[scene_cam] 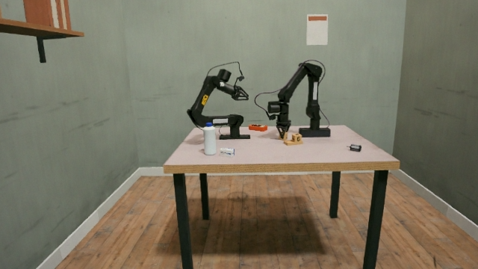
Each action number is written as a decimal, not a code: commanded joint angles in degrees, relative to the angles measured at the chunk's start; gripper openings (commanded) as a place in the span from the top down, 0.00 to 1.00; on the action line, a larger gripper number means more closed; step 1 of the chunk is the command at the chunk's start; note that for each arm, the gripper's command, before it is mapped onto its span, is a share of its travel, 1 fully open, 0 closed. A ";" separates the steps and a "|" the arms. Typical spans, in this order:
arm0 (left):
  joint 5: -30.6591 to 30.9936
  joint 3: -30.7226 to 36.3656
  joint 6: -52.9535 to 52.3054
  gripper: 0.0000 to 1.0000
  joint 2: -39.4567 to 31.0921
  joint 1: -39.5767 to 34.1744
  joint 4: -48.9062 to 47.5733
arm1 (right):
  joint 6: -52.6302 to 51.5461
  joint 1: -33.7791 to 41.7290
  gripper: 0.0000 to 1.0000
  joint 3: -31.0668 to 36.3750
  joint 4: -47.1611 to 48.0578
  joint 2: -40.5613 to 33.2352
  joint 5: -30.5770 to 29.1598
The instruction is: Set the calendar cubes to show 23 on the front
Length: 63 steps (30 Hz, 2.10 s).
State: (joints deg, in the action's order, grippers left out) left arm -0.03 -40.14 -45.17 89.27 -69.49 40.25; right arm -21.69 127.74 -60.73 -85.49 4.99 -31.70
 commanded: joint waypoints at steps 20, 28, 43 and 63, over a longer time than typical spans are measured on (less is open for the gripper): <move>0.04 -9.17 -0.32 0.60 -7.14 -0.08 15.57 | -0.27 0.18 0.00 -0.93 -0.16 -0.50 -0.61; 0.04 -10.62 -0.33 0.60 -7.44 -0.07 20.87 | -0.27 0.18 0.00 -0.93 -0.16 -0.50 -0.61; 0.30 -24.10 -22.20 0.60 0.44 19.89 22.98 | -0.27 0.18 0.00 -0.93 -0.16 -0.50 -0.61; 1.98 -26.59 -6.78 0.60 3.35 24.38 19.78 | -0.27 0.18 0.00 -0.93 -0.16 -0.50 -0.61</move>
State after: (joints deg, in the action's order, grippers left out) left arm 0.75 -64.40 -59.35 91.72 -45.43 61.10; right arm -21.69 127.74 -60.73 -85.49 4.99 -31.70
